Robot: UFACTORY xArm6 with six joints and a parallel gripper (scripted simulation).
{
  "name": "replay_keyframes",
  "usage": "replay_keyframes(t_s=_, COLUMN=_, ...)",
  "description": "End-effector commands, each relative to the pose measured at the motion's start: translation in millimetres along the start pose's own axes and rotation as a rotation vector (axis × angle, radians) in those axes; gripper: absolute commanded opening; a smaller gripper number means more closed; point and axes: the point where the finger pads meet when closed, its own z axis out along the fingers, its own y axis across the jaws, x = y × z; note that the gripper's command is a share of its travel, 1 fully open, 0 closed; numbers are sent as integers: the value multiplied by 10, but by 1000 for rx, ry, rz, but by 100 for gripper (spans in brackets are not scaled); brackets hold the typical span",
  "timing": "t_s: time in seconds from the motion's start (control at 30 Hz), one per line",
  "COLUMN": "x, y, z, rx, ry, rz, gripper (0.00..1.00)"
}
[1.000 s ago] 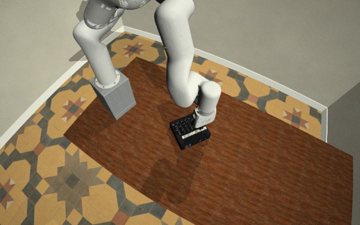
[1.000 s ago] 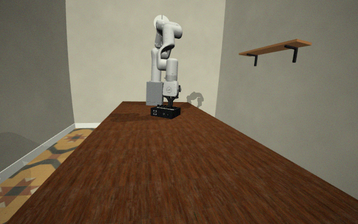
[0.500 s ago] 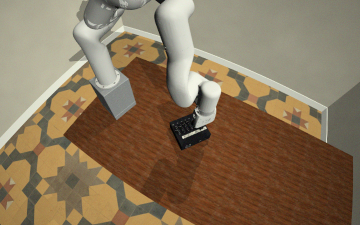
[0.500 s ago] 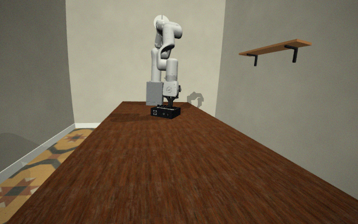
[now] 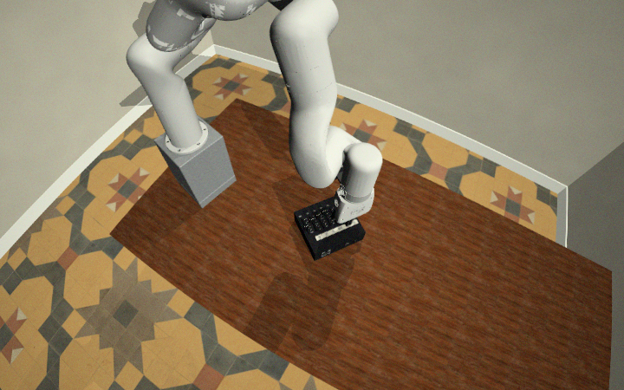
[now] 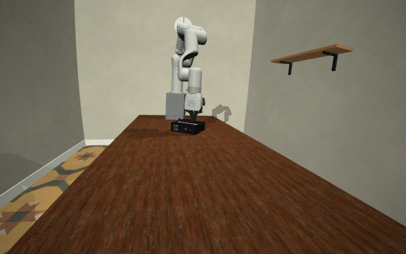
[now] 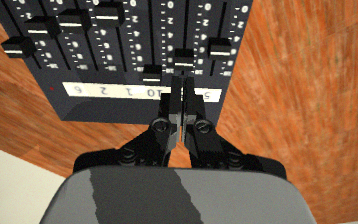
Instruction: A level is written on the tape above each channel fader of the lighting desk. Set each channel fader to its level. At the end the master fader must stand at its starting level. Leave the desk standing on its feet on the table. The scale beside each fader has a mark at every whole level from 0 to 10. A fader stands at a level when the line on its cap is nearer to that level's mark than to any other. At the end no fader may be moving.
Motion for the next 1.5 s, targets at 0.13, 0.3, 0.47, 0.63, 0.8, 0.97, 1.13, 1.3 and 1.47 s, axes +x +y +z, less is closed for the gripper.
replay_keyframes(t_s=0.13, x=-13, y=13, z=22, rx=-3, ry=-3, rz=0, gripper=0)
replay_keyframes(t_s=0.3, x=-13, y=13, z=26, rx=-3, ry=-3, rz=0, gripper=0)
replay_keyframes(t_s=0.47, x=-13, y=13, z=26, rx=-3, ry=-3, rz=0, gripper=0)
replay_keyframes(t_s=0.63, x=-13, y=13, z=26, rx=-3, ry=-3, rz=0, gripper=0)
replay_keyframes(t_s=0.8, x=-9, y=13, z=26, rx=-3, ry=-3, rz=0, gripper=0)
replay_keyframes(t_s=0.97, x=1, y=13, z=26, rx=-3, ry=-3, rz=0, gripper=0)
replay_keyframes(t_s=1.13, x=16, y=13, z=26, rx=-3, ry=-3, rz=0, gripper=0)
replay_keyframes(t_s=1.3, x=43, y=13, z=27, rx=-3, ry=-3, rz=0, gripper=0)
replay_keyframes(t_s=1.47, x=73, y=13, z=27, rx=-3, ry=-3, rz=0, gripper=0)
